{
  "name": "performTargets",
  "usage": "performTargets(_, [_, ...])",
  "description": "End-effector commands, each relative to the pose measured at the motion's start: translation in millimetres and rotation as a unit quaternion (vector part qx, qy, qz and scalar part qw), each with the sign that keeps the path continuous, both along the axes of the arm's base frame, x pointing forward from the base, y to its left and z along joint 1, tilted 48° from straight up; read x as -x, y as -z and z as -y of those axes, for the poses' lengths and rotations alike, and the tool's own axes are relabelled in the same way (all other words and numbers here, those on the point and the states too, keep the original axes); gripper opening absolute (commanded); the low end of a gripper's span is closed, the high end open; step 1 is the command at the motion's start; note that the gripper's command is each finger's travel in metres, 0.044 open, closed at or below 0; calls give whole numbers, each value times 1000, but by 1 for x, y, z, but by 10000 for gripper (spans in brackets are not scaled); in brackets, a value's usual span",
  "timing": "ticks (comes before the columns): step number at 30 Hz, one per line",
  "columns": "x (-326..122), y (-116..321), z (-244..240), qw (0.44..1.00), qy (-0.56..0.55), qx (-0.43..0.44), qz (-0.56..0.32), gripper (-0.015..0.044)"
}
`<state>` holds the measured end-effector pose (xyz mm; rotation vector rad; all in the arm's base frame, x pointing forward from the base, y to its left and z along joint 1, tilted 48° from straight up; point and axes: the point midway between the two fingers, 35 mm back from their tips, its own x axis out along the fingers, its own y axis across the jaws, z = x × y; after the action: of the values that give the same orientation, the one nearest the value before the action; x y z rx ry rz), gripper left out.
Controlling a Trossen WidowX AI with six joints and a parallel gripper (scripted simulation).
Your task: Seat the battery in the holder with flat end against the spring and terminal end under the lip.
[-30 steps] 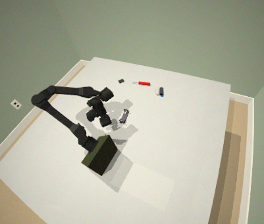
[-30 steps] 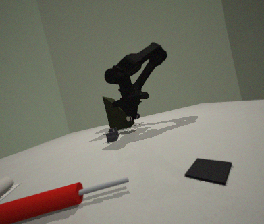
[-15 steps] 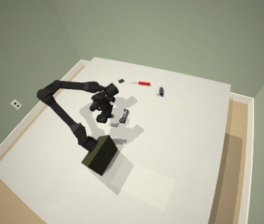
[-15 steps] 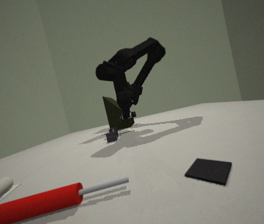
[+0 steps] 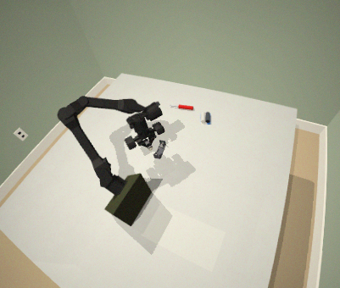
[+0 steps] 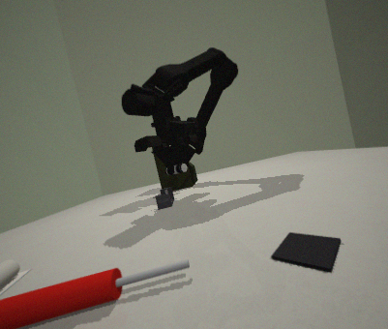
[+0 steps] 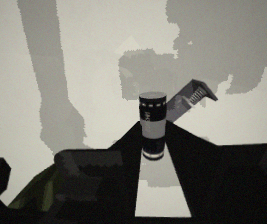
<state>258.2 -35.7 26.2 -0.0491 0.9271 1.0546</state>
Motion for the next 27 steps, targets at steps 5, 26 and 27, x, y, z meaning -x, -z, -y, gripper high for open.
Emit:
performTargets(5, [-12,11,18,978,138,-32,-151,80])
performTargets(26, [-23,33,23,916,234,-44,-323,80])
performTargets(27, [-23,35,20,915,226,-38,-331,80])
